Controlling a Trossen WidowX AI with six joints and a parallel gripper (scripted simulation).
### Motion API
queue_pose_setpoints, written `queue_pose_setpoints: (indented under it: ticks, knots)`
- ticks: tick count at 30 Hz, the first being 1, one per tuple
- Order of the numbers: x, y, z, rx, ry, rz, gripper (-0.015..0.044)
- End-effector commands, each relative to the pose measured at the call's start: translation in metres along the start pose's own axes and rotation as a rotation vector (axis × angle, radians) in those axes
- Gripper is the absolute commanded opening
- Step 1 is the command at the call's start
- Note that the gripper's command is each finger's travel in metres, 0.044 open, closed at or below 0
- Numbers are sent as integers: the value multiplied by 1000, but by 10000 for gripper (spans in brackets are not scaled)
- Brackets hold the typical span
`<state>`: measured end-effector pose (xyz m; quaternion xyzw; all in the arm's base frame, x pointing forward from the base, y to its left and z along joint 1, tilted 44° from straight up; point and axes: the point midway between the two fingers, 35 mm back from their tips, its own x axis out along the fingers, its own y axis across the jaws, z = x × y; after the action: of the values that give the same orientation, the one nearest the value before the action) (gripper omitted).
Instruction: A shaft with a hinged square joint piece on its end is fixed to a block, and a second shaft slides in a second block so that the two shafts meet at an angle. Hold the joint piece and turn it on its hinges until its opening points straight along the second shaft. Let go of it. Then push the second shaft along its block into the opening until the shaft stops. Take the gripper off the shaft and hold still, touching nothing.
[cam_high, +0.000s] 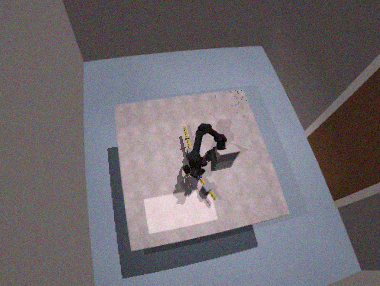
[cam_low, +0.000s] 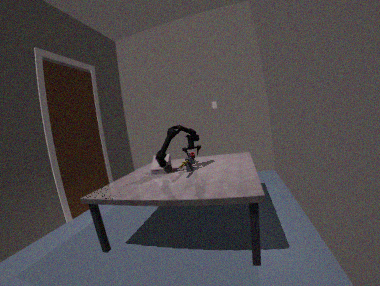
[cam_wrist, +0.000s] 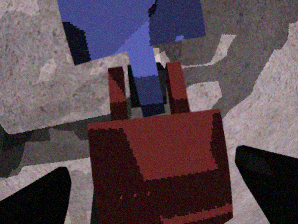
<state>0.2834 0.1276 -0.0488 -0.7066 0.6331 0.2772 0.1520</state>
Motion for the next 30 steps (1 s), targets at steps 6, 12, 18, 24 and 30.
queue_pose_setpoints:
  ticks: [6, 12, 18, 24, 30]
  knots:
    - [15, 1, -1, -7, 6, 3, 440]
    - [15, 1, -1, -7, 6, 3, 282]
    - [15, 1, -1, -7, 6, 3, 182]
    - [15, 1, -1, -7, 6, 3, 182]
    - [15, 1, -1, -7, 6, 3, 182]
